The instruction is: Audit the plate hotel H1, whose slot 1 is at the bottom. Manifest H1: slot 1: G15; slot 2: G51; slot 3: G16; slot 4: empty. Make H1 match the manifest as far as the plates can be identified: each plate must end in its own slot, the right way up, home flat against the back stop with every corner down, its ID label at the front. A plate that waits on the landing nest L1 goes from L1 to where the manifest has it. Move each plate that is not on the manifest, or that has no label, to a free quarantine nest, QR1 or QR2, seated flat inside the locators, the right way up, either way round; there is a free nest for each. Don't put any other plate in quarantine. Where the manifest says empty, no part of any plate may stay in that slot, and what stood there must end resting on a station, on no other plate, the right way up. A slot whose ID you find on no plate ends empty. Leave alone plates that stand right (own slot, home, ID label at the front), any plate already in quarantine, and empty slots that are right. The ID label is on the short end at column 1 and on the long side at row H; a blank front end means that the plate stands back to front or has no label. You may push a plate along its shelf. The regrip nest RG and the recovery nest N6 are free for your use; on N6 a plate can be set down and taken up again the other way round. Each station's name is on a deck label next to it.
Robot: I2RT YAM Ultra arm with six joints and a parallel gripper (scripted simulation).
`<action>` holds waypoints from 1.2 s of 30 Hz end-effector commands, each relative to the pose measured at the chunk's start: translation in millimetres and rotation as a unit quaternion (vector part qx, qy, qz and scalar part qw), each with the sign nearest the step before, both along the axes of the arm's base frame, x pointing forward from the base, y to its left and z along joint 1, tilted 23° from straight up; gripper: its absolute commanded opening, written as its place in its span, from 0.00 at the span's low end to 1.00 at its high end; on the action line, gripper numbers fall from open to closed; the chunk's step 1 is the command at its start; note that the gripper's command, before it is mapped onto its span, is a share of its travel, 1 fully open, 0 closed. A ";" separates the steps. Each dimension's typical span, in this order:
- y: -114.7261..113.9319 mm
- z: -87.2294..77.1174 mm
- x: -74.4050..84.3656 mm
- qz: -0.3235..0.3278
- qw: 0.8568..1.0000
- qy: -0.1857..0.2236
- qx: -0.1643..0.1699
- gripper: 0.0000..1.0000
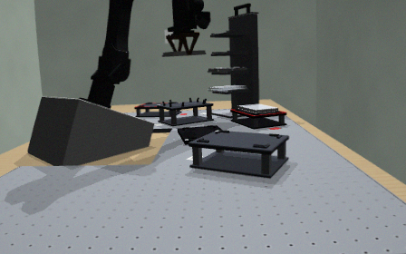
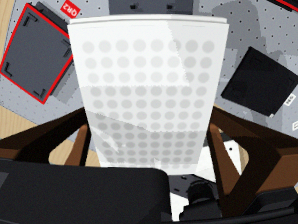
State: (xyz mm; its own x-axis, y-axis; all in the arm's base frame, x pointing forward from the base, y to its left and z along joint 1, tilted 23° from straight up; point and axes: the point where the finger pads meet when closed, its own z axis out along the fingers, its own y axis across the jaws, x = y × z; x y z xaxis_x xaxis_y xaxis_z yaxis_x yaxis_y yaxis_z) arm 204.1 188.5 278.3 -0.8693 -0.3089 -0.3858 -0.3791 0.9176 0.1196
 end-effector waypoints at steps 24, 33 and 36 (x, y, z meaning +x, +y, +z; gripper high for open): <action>51.8 14.4 -31.8 0.201 0.976 -0.053 -0.070 0.86; 72.9 16.8 -41.5 0.274 0.954 -0.072 -0.094 0.86; 81.9 17.8 -45.6 0.304 0.943 -0.080 -0.105 0.86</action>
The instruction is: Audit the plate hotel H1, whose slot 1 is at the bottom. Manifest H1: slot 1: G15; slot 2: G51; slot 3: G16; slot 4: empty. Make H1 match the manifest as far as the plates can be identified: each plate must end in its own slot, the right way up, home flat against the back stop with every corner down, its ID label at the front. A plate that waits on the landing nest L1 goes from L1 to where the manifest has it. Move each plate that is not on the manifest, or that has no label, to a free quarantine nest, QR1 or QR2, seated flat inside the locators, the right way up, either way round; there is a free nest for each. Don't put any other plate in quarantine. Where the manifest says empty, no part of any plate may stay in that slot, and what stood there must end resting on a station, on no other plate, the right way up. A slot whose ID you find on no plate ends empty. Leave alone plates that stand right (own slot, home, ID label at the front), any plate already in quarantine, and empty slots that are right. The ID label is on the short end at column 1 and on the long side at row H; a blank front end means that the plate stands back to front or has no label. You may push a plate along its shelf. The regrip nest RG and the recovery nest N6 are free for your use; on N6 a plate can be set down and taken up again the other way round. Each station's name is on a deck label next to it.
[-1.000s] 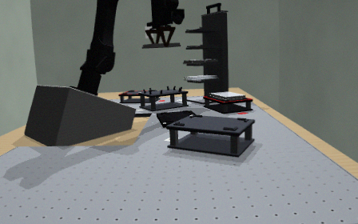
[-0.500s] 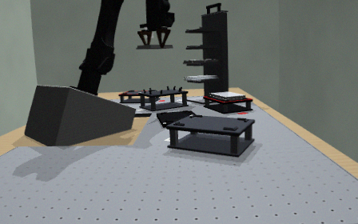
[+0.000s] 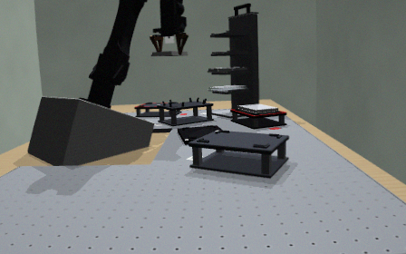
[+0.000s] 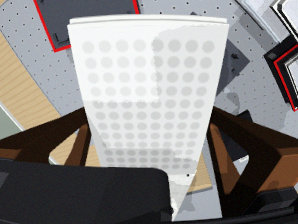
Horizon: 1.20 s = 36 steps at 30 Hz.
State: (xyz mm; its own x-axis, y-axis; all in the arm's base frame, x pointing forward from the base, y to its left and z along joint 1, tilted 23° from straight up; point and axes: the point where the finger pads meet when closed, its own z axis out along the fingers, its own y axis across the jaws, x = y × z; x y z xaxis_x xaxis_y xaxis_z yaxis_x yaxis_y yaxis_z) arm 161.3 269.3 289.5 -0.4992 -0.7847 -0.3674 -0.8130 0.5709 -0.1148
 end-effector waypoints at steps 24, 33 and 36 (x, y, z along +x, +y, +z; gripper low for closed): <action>68.0 10.7 -32.5 0.262 0.959 -0.072 -0.087 0.86; 89.1 13.0 -42.1 0.314 0.940 -0.088 -0.100 0.86; 98.2 14.0 -46.2 0.315 0.940 -0.091 -0.096 0.86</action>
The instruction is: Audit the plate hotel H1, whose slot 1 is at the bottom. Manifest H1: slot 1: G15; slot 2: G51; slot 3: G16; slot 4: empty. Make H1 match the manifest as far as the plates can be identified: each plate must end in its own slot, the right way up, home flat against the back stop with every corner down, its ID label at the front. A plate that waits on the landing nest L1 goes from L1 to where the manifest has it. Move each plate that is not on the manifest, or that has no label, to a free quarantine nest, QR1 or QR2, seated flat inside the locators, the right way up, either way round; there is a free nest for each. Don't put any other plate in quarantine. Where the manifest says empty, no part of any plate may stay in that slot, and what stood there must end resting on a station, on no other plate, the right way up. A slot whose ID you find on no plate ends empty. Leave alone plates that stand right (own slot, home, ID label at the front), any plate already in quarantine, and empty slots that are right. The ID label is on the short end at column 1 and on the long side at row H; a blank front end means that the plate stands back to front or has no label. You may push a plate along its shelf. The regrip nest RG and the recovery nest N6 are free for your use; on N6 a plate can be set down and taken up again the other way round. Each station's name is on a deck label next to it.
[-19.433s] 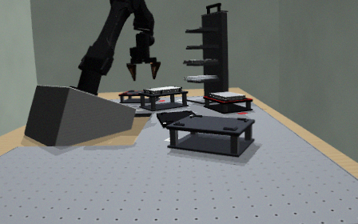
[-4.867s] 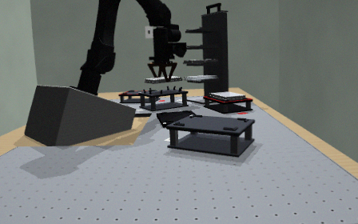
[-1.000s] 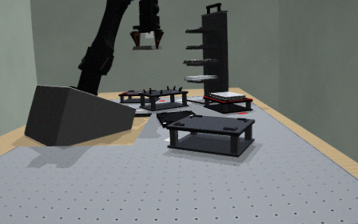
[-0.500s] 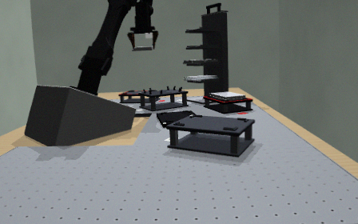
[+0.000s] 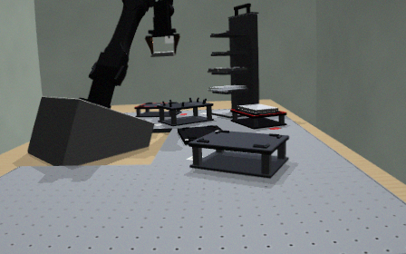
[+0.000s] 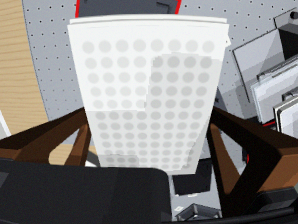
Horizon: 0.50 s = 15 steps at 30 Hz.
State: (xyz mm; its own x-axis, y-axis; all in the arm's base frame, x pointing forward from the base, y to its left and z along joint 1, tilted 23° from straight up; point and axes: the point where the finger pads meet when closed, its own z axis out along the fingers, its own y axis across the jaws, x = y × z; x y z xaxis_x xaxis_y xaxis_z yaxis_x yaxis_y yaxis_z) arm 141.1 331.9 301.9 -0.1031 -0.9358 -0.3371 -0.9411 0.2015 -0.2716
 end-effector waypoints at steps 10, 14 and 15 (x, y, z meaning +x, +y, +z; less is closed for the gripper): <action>48.2 3.0 -31.8 0.123 0.990 -0.033 -0.052 0.86; 48.2 3.0 -31.8 0.124 0.990 -0.034 -0.050 0.86; 48.2 3.0 -31.8 0.124 0.990 -0.034 -0.049 0.86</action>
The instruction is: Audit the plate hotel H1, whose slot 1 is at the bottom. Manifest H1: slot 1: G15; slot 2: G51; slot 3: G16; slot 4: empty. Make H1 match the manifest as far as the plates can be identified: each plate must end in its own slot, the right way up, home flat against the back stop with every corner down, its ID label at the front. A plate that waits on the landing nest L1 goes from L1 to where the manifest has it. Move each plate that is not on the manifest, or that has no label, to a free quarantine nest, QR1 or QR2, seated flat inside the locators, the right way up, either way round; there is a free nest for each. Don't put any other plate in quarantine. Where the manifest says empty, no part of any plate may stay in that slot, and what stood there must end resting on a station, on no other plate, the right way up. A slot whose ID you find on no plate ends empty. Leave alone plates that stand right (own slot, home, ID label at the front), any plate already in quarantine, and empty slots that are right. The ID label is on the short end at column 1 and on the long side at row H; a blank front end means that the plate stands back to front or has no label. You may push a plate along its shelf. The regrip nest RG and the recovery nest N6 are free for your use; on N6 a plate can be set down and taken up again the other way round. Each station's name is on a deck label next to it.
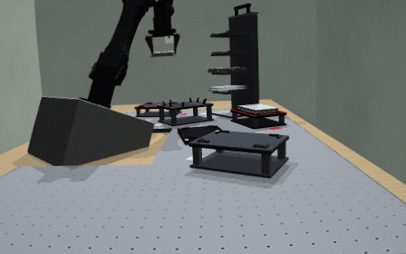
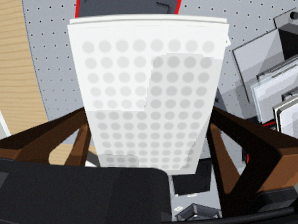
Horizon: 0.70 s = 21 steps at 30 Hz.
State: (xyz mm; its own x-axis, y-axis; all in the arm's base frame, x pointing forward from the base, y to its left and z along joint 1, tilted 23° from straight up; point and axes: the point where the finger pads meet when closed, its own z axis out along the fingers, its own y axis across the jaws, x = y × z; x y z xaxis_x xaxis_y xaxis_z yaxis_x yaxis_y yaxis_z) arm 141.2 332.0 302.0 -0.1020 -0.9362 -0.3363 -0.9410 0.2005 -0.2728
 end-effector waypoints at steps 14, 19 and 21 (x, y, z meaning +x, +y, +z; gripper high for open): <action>48.1 2.9 -31.8 0.128 0.990 -0.036 -0.047 0.86; 48.1 2.9 -31.8 0.128 0.990 -0.036 -0.046 0.86; 48.1 2.9 -31.8 0.128 0.990 -0.036 -0.045 0.86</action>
